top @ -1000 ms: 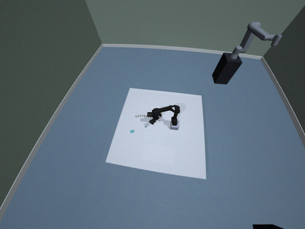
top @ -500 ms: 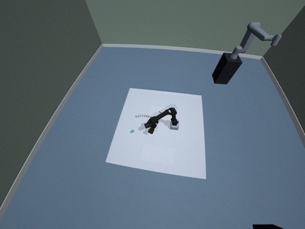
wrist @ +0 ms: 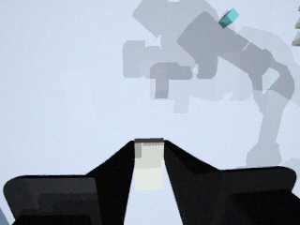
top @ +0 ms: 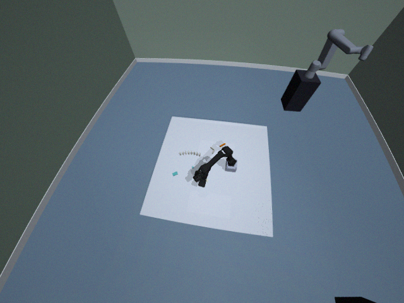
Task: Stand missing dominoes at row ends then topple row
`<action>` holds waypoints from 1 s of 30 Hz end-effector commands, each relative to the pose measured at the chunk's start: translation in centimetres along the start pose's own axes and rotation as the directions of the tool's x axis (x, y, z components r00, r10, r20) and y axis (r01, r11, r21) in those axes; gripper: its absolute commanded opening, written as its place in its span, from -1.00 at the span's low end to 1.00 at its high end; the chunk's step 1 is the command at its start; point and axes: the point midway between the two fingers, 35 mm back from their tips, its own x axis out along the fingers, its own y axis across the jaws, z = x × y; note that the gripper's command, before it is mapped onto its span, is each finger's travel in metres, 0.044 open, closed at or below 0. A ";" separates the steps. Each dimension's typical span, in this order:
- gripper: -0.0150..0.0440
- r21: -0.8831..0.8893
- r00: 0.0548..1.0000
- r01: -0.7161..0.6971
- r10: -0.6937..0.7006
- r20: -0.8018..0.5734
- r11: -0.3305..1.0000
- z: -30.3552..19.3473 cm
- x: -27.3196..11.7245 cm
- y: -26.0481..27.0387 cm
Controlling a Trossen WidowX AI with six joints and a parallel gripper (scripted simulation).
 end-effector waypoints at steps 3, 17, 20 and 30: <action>-0.13 -0.076 0.992 0.011 -0.001 0.128 0.997 0.6 2.2 1.4; -0.13 -0.192 0.894 0.040 0.050 0.444 0.981 2.0 5.2 4.3; -0.13 -0.206 0.861 0.049 0.063 0.505 0.977 2.1 5.5 4.8; -0.13 -0.225 0.725 0.078 0.100 0.682 0.971 1.9 6.1 5.8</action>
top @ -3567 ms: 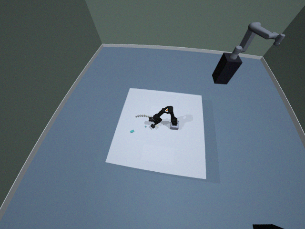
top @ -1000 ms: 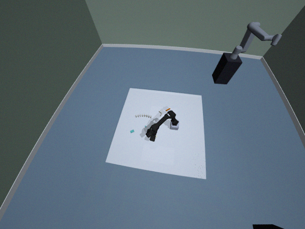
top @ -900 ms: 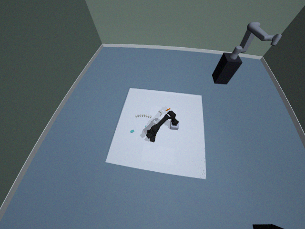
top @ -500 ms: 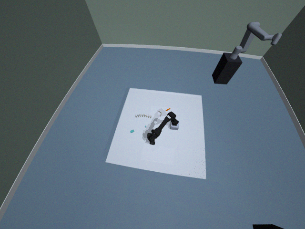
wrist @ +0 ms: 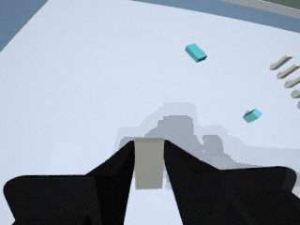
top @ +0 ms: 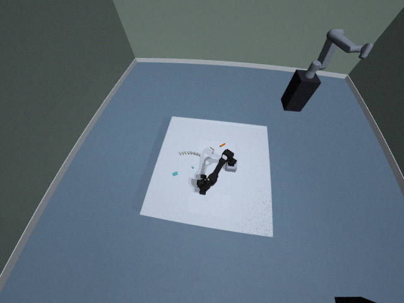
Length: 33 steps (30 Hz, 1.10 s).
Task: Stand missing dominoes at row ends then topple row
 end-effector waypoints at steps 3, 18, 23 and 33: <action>-0.13 -0.024 0.989 0.020 -0.017 0.146 1.000 -0.6 0.1 0.4; -0.13 0.018 0.903 0.065 -0.067 0.425 0.998 -1.7 -1.9 -0.1; -0.13 0.052 0.862 0.080 -0.095 0.498 0.995 -2.3 -3.0 -0.8; -0.13 0.141 0.777 0.106 -0.170 0.607 0.984 -3.7 -5.4 -3.0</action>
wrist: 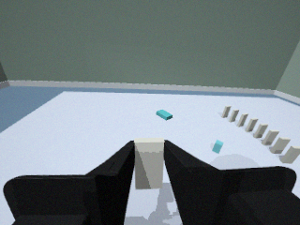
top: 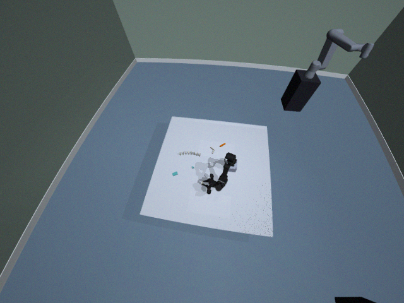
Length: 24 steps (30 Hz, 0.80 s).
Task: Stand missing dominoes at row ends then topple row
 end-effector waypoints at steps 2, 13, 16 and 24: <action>-0.13 0.026 0.996 0.049 -0.051 0.072 0.998 -0.1 -1.5 -1.9; -0.13 0.057 0.991 0.079 -0.084 0.107 0.995 0.0 -2.4 -3.2; -0.13 0.057 0.991 0.079 -0.084 0.107 0.995 0.0 -2.4 -3.2; -0.13 0.057 0.991 0.079 -0.084 0.107 0.995 0.0 -2.4 -3.2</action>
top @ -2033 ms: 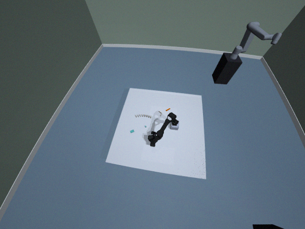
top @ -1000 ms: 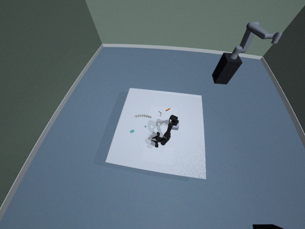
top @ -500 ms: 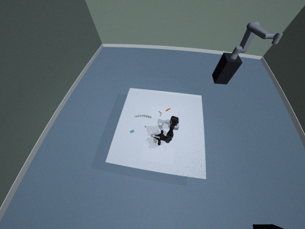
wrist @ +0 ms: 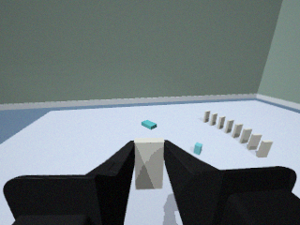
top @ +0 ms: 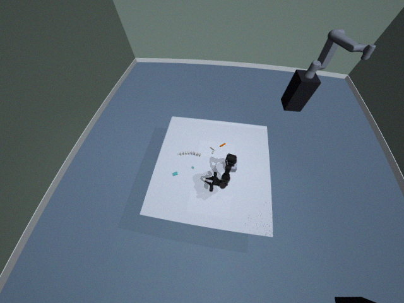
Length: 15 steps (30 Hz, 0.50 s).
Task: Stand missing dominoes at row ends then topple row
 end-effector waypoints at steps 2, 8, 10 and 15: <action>-0.13 -0.007 1.000 0.003 -0.003 0.001 1.000 -0.1 0.0 -0.1; -0.13 -0.015 1.000 0.002 -0.002 -0.002 1.000 -1.5 0.3 0.3; -0.13 -0.018 1.000 0.001 -0.001 -0.003 1.000 -2.0 0.4 0.4; -0.13 -0.022 1.000 0.002 -0.002 -0.003 1.000 -3.3 0.6 0.5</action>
